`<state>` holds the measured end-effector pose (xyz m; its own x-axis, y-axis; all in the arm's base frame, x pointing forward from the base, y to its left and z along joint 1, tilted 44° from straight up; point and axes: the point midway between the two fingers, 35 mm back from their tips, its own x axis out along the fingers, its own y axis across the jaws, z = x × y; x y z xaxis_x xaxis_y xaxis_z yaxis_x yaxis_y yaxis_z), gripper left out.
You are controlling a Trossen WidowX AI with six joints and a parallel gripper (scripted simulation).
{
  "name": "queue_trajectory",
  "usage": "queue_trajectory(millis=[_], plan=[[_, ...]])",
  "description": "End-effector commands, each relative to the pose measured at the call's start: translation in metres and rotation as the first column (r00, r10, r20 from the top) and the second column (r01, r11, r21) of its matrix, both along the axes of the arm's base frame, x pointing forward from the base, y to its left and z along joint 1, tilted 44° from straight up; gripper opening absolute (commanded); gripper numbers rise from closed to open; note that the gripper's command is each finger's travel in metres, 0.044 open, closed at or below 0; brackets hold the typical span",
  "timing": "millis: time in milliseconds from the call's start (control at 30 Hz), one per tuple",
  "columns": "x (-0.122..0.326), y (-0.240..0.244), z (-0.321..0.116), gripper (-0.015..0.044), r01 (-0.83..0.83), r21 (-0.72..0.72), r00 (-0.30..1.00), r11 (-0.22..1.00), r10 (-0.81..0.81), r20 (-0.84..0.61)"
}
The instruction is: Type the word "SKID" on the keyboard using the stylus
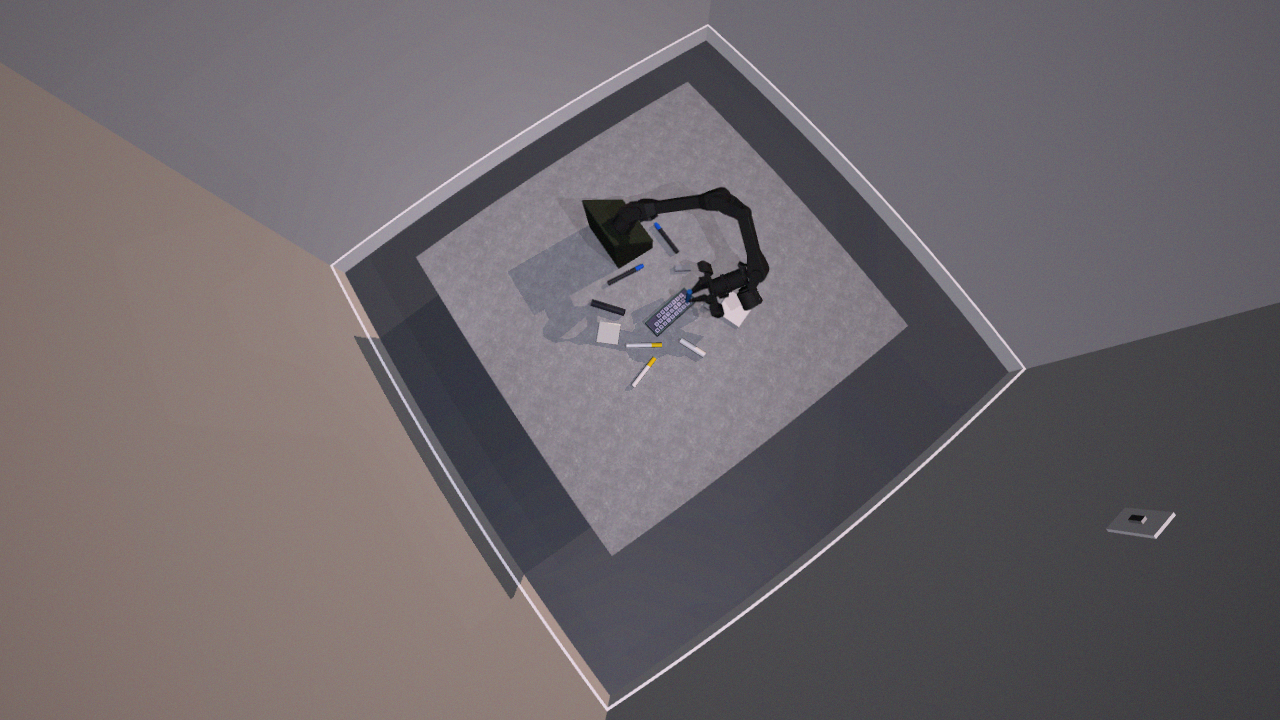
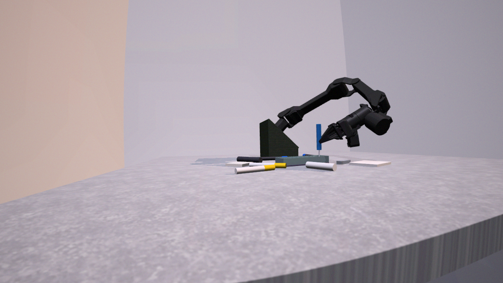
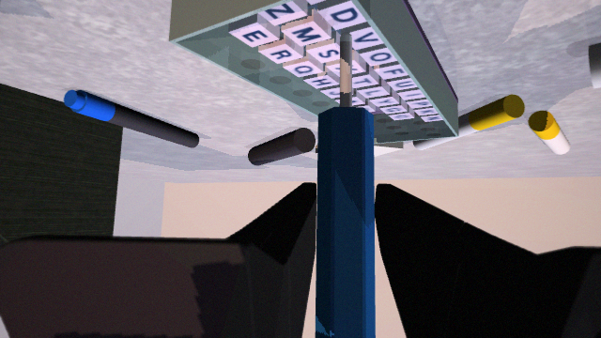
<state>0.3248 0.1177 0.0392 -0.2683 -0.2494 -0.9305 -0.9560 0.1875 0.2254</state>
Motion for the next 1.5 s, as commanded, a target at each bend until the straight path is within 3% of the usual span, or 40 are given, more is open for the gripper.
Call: queue_trajectory(millis=[0, 1033, 1467], plan=[[0.000, 0.001, -0.001, 0.0081, 0.007, 0.002, 1.000, 1.000, -0.007, 0.002], [0.000, 0.007, -0.007, 0.0081, 0.007, 0.002, 1.000, 1.000, -0.007, 0.002], [-0.001, -0.020, 0.020, 0.0081, 0.007, 0.000, 1.000, 1.000, -0.007, 0.002]])
